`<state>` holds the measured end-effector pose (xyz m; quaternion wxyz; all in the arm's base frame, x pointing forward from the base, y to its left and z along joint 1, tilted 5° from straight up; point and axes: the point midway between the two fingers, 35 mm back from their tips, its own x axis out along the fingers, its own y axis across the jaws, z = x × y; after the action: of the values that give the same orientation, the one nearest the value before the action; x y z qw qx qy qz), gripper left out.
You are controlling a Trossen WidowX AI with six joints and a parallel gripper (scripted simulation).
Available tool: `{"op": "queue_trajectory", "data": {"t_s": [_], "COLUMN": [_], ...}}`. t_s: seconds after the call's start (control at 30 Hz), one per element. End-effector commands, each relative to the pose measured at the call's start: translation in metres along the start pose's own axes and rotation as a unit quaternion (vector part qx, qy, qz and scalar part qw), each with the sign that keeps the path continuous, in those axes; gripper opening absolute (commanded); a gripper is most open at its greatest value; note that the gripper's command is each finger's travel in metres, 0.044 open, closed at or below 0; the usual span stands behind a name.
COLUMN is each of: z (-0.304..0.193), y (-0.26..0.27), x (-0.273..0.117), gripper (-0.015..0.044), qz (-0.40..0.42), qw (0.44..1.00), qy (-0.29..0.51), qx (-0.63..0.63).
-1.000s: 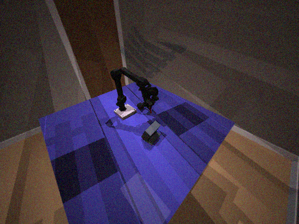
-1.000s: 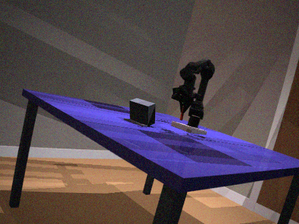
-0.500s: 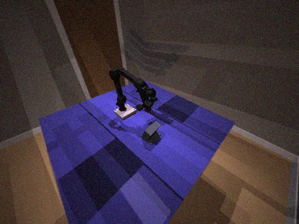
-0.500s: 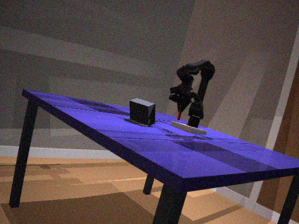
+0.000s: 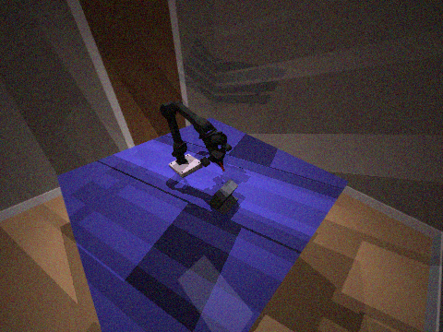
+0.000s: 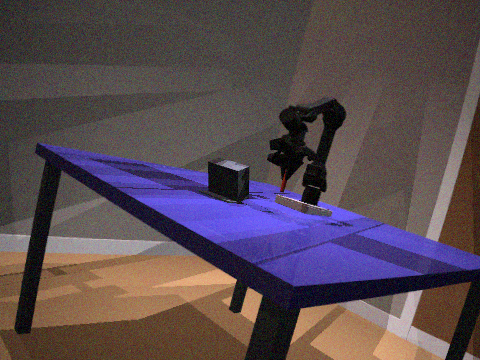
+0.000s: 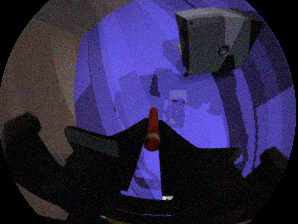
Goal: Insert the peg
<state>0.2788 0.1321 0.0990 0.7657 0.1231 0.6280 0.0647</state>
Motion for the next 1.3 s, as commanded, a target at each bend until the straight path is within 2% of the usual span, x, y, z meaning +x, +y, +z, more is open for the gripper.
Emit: {"op": "queue_trajectory", "data": {"t_s": [0.0,1.27], "z": [0.001,0.015], "y": [-0.004,-0.036], "x": [0.001,-0.002], "gripper": [0.0,0.0], "qz": [0.008,0.058], "qw": [1.0,0.994], "qy": [-0.007,-0.097], "qx": [-0.002,-0.011]}}
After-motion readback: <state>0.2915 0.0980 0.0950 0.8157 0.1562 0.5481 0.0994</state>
